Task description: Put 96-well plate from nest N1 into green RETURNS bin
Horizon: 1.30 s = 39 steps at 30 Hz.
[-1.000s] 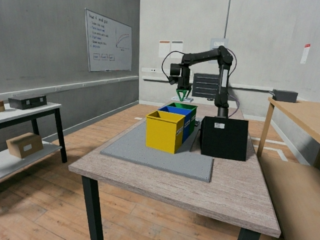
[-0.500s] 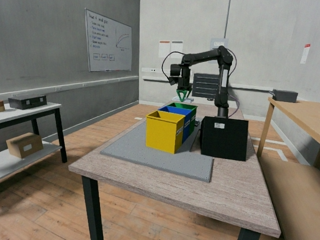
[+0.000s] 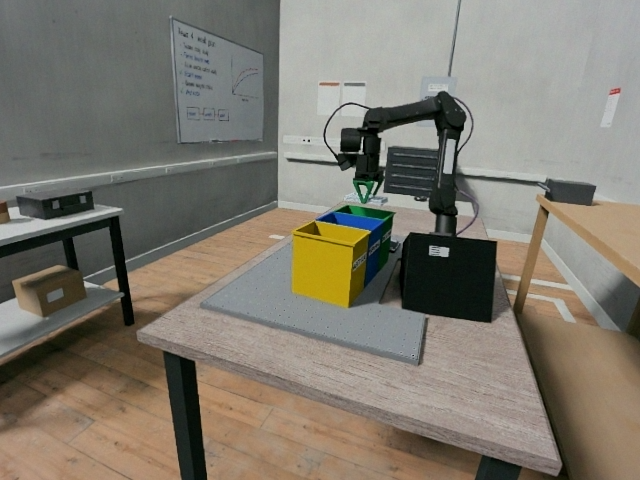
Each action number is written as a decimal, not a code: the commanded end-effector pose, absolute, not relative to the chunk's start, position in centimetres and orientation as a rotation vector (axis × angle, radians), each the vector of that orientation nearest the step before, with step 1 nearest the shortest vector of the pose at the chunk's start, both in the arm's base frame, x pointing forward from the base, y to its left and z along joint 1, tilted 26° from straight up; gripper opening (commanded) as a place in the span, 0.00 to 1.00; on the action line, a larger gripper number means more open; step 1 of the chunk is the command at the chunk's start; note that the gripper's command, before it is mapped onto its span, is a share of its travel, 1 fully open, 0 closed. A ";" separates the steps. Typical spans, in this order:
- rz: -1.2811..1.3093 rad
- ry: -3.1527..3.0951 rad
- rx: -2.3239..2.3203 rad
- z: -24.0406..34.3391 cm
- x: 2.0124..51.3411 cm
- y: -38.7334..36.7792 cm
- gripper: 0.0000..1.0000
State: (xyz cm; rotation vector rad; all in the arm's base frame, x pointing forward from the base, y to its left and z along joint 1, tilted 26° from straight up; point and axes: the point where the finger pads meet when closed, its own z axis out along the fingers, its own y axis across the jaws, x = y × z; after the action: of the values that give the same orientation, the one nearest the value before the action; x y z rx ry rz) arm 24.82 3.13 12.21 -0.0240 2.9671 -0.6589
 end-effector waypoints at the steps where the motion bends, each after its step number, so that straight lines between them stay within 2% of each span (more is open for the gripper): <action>1: -0.632 2.923 -0.036 12.7 25.8 3.8 0.00; 14: -0.671 2.963 -0.042 9.6 25.4 2.3 0.00; 39: -0.636 2.926 -0.036 10.6 25.9 2.4 0.00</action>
State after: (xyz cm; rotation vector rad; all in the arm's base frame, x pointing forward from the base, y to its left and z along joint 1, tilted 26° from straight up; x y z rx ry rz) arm 25.57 2.04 9.53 -0.0173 2.9642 -0.6554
